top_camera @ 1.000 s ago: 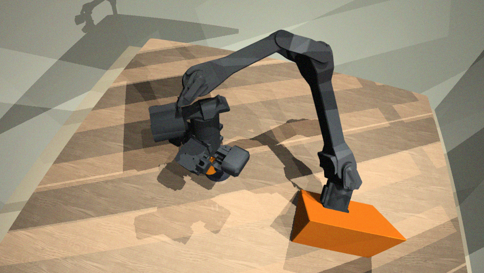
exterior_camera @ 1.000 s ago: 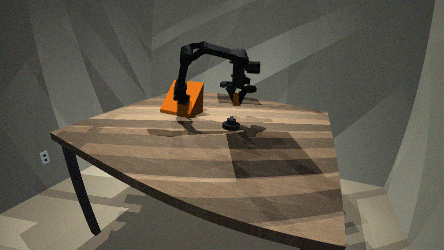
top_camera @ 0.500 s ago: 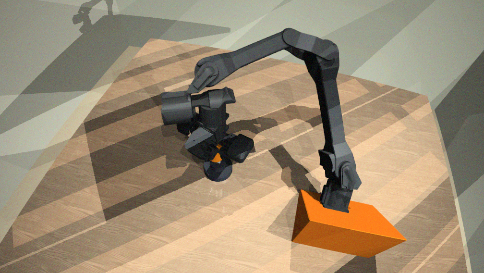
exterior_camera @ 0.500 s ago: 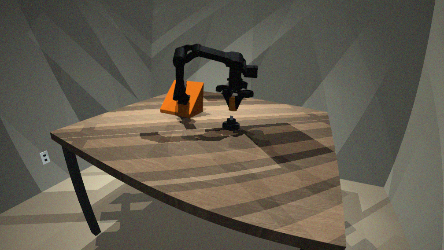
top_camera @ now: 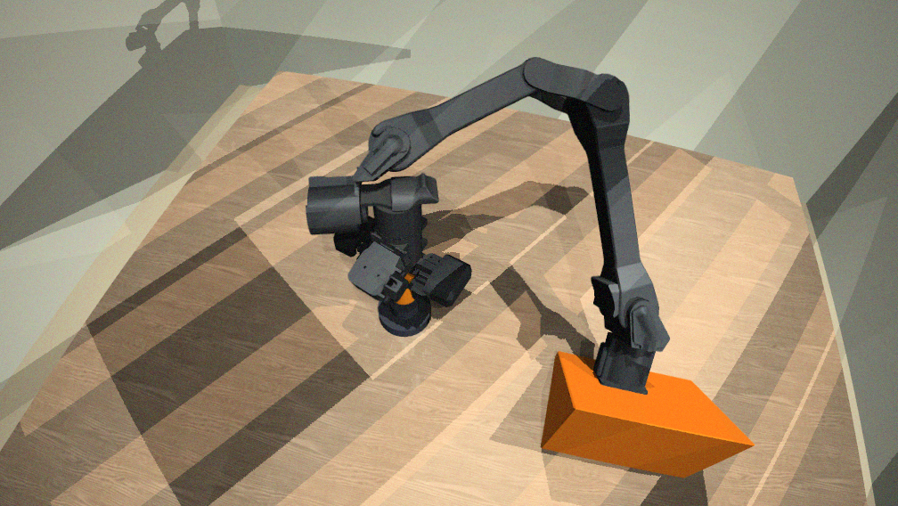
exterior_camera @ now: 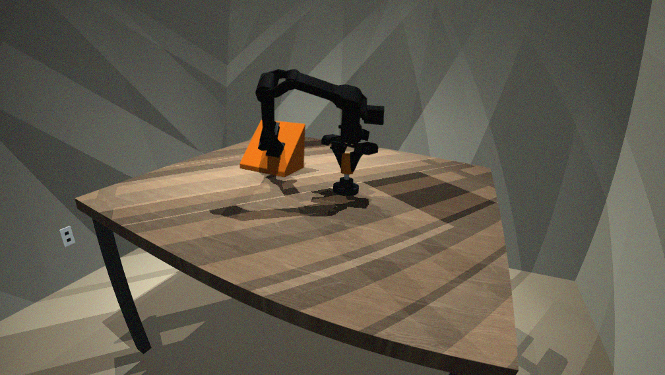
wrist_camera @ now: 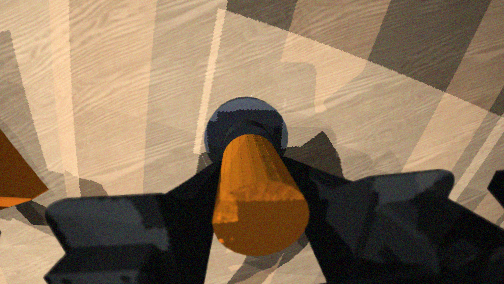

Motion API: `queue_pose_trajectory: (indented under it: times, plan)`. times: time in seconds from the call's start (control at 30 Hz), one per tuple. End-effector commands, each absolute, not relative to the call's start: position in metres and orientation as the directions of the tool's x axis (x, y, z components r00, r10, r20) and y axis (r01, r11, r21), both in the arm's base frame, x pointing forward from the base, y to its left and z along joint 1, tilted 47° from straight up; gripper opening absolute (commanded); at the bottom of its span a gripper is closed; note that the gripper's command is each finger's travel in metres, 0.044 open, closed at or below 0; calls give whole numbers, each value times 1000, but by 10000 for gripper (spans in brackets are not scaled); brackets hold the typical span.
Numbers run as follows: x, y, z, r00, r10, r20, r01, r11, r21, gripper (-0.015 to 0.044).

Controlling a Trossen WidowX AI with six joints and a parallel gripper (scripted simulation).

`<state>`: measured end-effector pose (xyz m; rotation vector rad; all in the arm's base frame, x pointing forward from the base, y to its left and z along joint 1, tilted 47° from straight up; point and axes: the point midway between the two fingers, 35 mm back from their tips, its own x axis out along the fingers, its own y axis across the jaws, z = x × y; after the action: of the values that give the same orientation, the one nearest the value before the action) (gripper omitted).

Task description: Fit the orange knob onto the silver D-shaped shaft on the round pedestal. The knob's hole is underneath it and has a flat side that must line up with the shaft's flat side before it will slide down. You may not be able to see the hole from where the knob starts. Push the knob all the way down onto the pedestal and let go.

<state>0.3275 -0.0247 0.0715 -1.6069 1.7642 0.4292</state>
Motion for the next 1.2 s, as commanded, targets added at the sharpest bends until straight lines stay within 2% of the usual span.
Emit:
queue_pose_trajectory:
  times: [0.0, 1.17]
  plan:
    - [328, -29, 69, 20, -732, -681, -963, 169, -211, 0]
    - [326, -26, 71, 20, -732, -681, -962, 171, -213, 0]
